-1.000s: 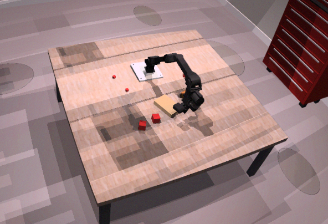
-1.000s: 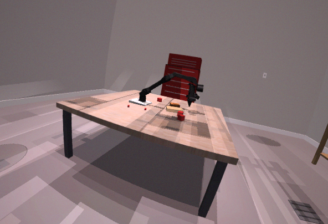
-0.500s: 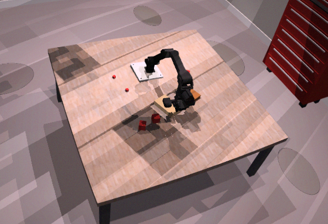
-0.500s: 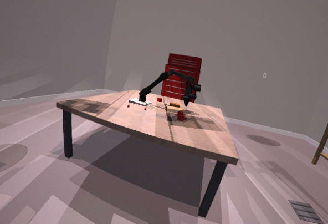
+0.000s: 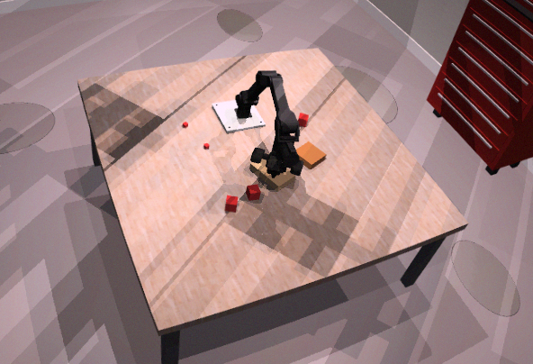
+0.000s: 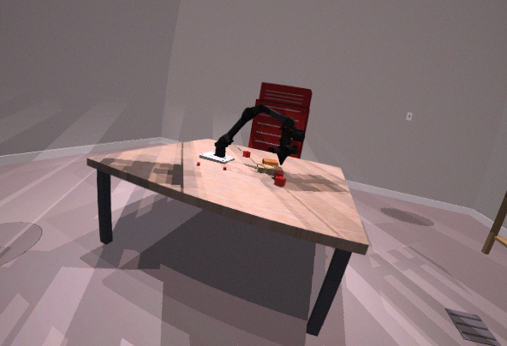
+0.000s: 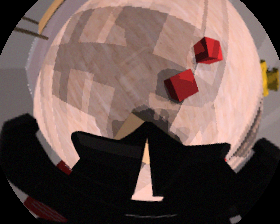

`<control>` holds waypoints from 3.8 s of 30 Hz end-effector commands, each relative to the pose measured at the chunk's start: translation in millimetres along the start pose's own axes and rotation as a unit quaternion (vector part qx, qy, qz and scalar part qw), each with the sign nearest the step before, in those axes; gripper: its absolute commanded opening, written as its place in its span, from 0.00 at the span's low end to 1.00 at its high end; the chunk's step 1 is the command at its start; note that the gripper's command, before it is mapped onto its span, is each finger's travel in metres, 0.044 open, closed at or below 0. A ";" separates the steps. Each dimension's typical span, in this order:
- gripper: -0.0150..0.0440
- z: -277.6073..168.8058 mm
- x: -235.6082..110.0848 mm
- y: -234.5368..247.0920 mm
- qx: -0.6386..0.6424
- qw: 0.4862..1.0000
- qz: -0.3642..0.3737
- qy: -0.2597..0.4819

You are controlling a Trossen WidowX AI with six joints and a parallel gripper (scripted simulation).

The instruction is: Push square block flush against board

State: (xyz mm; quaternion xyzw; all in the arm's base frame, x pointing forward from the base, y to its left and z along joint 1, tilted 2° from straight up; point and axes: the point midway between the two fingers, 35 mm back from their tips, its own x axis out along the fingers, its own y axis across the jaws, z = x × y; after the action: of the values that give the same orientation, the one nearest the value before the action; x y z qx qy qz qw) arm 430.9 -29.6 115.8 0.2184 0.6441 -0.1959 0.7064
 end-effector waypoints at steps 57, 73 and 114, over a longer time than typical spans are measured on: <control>0.25 -48.2 60.2 -25.3 0.256 0.967 -0.005 0.007; 0.25 -71.3 60.2 -12.3 0.256 0.967 -0.004 0.009; 0.25 -80.7 60.6 -7.7 0.256 0.967 -0.004 0.009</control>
State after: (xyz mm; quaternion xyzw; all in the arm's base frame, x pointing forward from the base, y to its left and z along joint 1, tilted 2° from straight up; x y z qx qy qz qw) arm 362.6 14.7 49.2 0.3911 0.5782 -0.3562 0.6212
